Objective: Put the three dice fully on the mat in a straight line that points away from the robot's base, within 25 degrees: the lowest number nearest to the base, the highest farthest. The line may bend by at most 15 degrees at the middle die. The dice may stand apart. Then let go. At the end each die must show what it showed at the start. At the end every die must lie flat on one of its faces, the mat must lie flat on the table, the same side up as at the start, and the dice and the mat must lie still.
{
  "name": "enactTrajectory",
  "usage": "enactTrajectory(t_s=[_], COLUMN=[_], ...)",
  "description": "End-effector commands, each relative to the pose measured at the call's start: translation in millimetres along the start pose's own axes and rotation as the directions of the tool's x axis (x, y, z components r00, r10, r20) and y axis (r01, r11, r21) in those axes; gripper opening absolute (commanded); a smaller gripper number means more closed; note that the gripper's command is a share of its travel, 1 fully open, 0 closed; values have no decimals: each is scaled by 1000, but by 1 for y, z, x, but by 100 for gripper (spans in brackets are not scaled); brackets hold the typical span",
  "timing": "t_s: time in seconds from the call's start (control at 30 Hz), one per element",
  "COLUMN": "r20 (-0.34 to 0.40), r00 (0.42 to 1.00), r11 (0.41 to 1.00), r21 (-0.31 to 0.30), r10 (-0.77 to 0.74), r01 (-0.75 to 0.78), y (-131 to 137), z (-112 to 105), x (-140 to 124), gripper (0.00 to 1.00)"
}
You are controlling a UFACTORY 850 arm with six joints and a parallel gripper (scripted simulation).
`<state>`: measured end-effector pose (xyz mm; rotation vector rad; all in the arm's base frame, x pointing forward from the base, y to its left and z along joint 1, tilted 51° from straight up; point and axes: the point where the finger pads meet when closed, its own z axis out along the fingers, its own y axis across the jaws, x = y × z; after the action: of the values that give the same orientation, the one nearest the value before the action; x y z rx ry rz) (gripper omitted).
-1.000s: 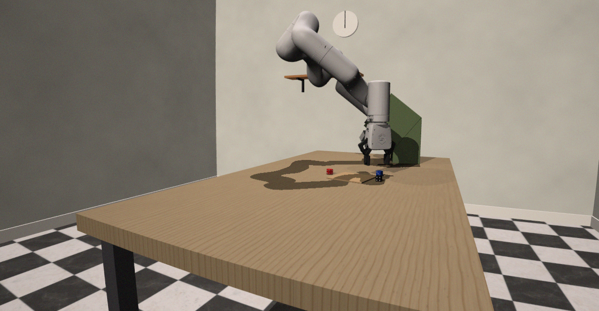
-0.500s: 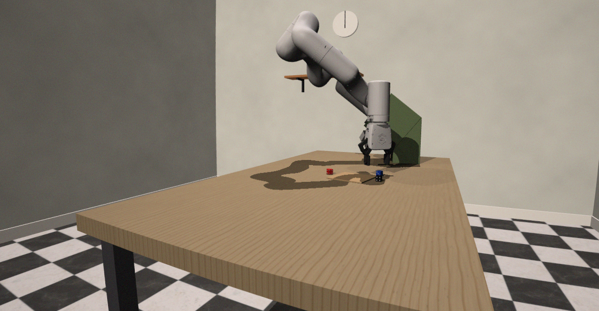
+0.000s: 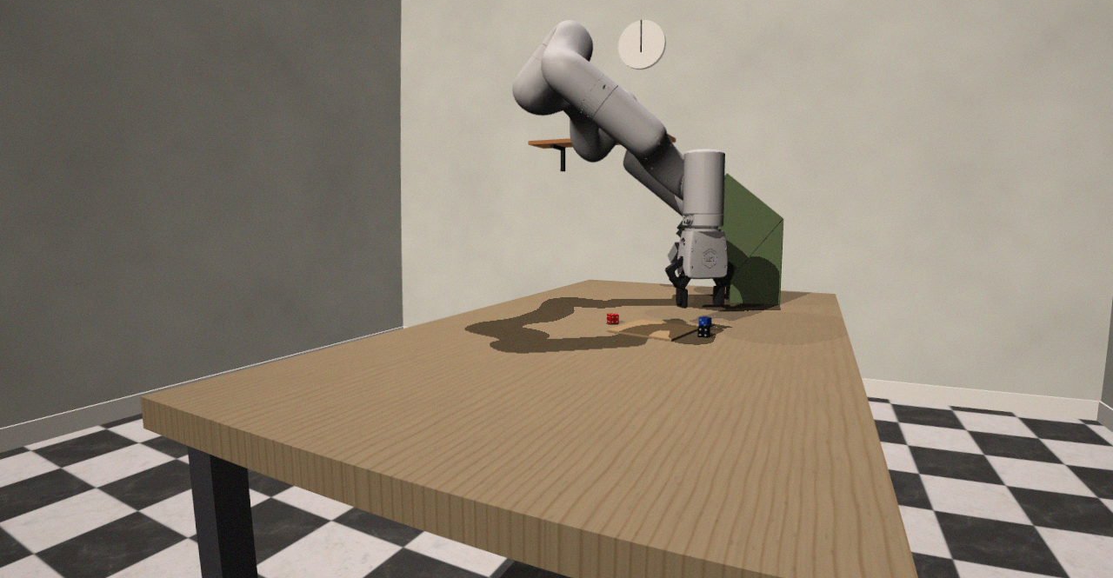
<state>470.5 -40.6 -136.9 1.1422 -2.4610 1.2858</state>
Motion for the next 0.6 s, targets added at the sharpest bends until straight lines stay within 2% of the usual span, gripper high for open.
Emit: enactTrajectory(t_s=[0.0, 0.37, 0.57], r20=[1, 1, 1], r00=[1000, 1000, 1000], r11=[1000, 1000, 1000], r21=[0, 0, 0], r10=[0, 0, 0], r01=[0, 0, 0], y=[-5, -49, -57], z=[0, -1, -1], x=[-7, -67, -78], gripper=[100, 100, 100])
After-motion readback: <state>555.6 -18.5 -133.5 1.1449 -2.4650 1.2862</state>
